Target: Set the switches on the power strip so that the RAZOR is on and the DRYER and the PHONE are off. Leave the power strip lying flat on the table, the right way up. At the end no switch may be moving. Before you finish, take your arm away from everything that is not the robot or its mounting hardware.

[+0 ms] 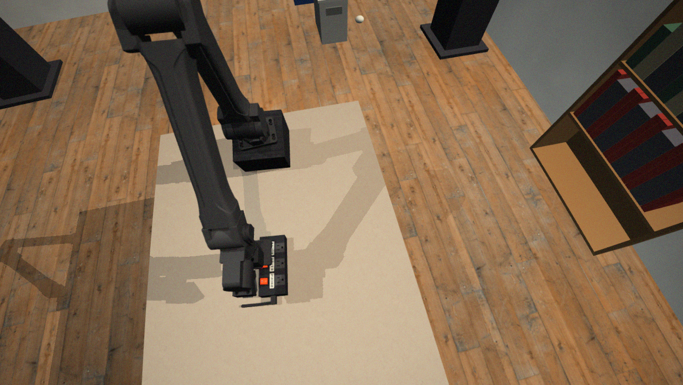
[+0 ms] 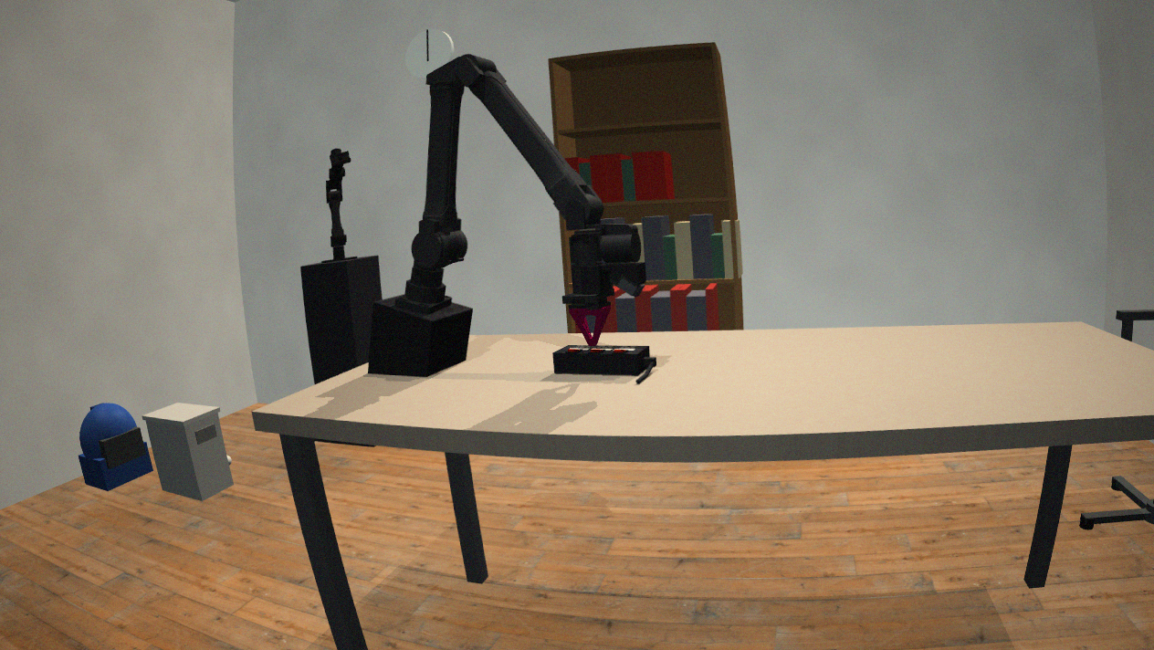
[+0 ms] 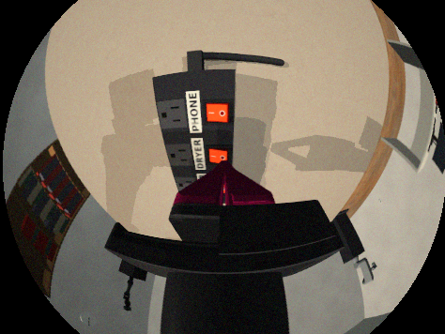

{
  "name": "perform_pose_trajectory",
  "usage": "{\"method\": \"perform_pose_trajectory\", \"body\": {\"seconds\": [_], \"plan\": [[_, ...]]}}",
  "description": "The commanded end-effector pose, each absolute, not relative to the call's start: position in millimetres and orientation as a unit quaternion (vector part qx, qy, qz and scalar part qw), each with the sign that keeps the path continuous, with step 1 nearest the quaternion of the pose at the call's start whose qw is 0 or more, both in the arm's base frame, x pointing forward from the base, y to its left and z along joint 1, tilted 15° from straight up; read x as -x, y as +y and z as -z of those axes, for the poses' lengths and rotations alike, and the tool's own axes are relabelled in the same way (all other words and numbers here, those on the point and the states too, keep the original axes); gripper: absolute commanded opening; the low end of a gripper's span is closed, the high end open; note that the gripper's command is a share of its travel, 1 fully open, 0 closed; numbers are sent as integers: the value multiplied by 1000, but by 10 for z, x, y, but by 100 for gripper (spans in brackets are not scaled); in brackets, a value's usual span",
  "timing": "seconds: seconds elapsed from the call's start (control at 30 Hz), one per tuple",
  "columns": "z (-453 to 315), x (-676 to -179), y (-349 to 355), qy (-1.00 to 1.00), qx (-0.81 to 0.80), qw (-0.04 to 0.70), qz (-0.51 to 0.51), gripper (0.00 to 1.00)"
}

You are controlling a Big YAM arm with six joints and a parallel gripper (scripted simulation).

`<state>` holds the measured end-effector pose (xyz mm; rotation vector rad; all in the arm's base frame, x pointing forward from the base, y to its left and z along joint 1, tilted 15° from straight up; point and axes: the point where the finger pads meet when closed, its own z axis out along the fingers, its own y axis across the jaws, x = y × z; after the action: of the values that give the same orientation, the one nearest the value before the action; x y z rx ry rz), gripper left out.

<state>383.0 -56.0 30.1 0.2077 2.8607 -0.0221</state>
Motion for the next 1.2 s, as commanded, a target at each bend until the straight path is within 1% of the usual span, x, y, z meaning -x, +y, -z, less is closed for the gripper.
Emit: {"method": "perform_pose_trajectory", "body": {"seconds": [0.0, 1.17], "plan": [[-342, -3851, -535, 987, -71, 146, 10, 0], [-305, -3841, -539, 988, -72, 140, 9, 0]]}}
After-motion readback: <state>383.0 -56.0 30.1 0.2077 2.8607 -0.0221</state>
